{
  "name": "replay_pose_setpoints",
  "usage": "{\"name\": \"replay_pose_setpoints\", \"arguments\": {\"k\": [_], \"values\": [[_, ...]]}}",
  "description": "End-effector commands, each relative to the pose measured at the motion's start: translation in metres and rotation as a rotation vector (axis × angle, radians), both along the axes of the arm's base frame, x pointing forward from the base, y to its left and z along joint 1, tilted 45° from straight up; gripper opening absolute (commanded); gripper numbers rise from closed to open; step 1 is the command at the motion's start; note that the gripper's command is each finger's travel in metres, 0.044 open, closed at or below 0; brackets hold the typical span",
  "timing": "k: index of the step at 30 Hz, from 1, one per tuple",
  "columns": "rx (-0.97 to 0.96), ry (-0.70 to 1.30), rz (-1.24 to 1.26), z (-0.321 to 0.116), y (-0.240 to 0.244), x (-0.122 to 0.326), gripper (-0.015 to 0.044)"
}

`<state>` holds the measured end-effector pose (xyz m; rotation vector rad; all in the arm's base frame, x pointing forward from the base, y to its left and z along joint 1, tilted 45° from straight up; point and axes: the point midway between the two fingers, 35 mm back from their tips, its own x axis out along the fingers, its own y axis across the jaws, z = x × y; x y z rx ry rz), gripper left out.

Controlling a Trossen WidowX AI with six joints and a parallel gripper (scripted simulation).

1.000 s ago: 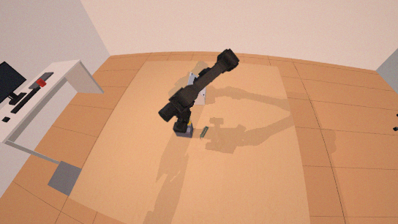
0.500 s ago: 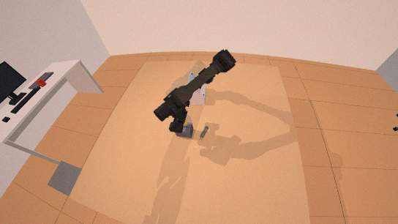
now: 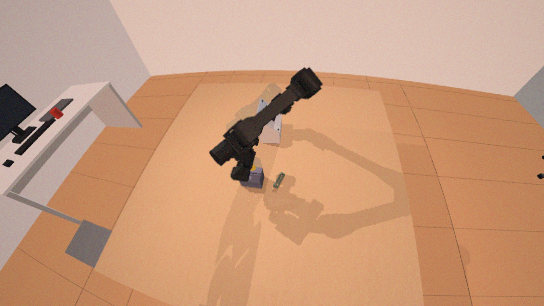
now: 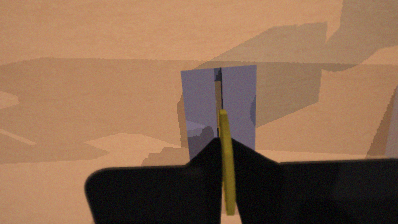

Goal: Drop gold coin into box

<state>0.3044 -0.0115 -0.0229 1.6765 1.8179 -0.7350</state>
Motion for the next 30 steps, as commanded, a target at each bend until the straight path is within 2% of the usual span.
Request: {"name": "replay_pose_setpoints", "arguments": {"k": [1,30], "values": [[0.0,0.001,0.001,-0.0022,-0.0021,-0.0006,0.0],[0.001,0.003,-0.002,-0.0072,0.0008,-0.0005,0.0]]}}
